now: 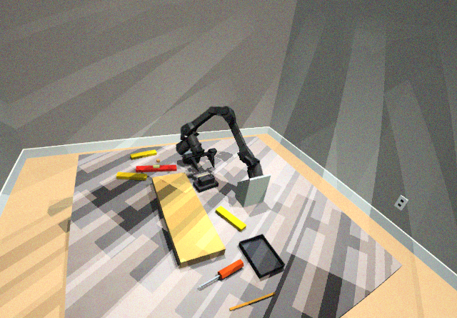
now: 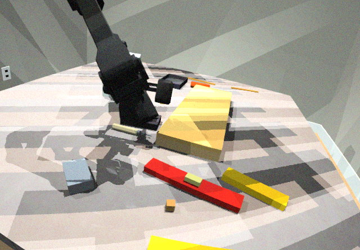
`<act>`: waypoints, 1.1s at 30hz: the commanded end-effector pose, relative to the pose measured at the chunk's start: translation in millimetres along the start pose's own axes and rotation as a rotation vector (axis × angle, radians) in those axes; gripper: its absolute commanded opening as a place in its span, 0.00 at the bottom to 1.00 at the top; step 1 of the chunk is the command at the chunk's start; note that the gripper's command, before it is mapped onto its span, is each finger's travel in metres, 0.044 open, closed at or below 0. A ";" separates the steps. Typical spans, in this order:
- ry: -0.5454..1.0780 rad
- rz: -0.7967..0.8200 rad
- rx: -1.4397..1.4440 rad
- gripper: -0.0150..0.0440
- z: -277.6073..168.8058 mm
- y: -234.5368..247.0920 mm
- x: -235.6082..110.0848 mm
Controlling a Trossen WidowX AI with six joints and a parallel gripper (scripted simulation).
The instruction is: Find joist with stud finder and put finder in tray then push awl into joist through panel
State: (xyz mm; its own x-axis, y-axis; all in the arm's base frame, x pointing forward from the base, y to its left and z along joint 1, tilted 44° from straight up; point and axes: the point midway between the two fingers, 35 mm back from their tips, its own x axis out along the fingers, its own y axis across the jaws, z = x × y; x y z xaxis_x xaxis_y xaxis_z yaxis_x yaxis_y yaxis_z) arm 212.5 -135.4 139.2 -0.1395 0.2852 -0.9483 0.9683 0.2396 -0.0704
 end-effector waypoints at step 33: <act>-1.042 -0.681 -1.555 1.00 1.1 -3.0 39.4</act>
State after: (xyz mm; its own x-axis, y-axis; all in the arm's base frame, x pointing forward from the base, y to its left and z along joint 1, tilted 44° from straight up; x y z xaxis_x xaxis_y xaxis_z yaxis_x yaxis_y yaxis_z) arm 205.5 -125.6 102.5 0.3646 -0.5921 -0.7187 -0.2298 0.6907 -0.6856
